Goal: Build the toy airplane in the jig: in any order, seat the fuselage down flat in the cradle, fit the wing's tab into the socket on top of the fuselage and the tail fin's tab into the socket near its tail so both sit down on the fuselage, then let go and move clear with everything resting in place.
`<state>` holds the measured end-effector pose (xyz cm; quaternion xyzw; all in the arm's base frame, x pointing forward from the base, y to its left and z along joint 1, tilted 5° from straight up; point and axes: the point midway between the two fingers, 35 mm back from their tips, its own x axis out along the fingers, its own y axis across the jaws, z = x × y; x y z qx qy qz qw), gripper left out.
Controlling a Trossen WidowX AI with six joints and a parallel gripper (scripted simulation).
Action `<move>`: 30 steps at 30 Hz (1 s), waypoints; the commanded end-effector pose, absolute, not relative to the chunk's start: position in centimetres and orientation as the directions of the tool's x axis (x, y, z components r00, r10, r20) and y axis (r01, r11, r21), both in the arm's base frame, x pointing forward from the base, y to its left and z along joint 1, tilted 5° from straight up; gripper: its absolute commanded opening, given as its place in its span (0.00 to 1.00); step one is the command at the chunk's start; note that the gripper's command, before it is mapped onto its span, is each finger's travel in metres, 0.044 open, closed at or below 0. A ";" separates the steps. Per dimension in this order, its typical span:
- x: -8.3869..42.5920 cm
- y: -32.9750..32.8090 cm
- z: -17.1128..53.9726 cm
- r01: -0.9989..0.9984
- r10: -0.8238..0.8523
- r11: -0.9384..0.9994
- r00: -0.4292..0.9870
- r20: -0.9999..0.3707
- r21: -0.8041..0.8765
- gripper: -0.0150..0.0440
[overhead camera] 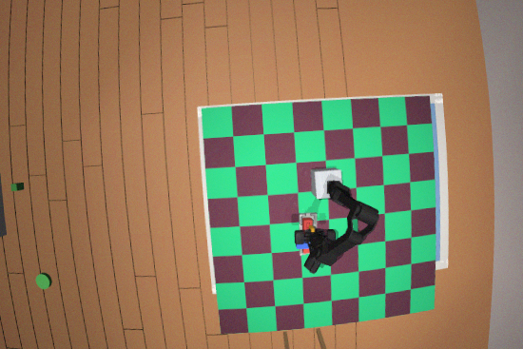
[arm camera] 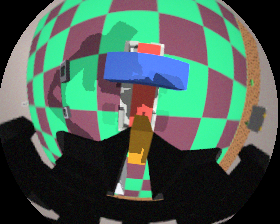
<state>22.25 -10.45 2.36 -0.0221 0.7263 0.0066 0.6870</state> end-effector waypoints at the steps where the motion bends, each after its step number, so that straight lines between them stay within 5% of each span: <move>1: 22.2 -10.5 2.3 -0.045 -0.028 0.999 -0.057 -0.998 -0.026 0.36; 30: 21.9 -10.7 -1.6 -0.045 -0.028 0.999 -0.057 -0.998 -0.026 0.36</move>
